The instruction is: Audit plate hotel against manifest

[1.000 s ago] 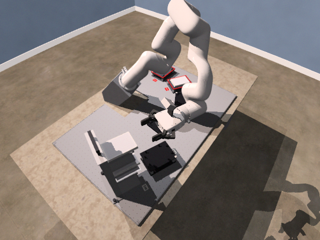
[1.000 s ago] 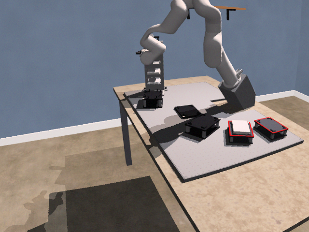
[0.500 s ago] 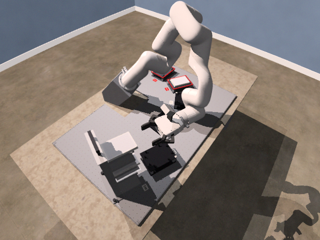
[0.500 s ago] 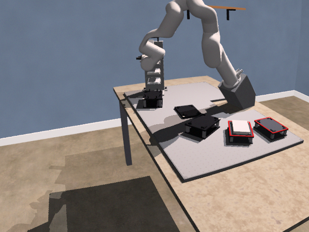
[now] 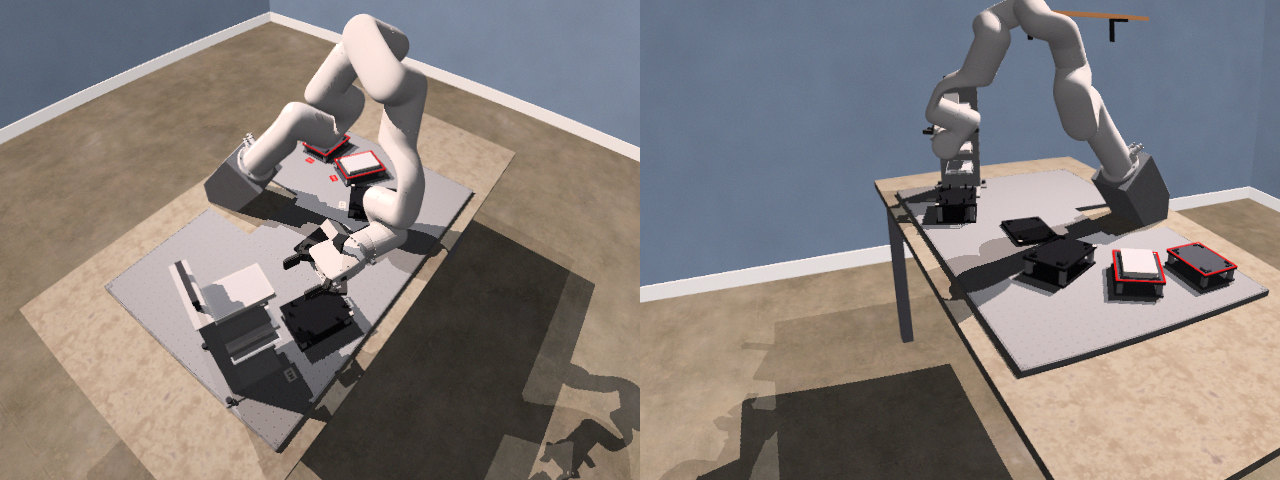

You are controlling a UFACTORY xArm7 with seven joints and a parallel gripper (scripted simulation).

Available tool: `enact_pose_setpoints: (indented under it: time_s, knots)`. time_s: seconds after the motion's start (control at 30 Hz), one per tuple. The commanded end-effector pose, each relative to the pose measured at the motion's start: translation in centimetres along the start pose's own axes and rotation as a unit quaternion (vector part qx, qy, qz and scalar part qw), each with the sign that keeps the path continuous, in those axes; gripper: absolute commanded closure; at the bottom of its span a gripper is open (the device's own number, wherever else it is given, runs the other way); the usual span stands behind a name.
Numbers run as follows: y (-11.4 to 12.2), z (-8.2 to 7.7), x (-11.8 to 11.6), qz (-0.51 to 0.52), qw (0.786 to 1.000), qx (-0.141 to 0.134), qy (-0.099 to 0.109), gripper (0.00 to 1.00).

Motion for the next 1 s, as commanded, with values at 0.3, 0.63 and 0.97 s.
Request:
enact_pose_setpoints:
  time_s: [0.3, 0.63, 0.97]
  knots:
    - [0.0, 2.7, -0.1, 0.001, 1.000, 0.001, 0.000, 0.00]
    - [0.0, 3.0, -0.1, 0.001, 1.000, 0.001, 0.000, 0.00]
    - [0.0, 3.0, -0.1, 0.001, 1.000, 0.001, 0.000, 0.00]
Point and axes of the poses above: the point where the finger pads meet when closed, its own z axis out along the fingers, its own x axis across the jaws, y = z × x, the point moved 5 cm from there along -z, back along the fingers, and after that the axes turned 14 degrees about -z, right-handed, at the moved point
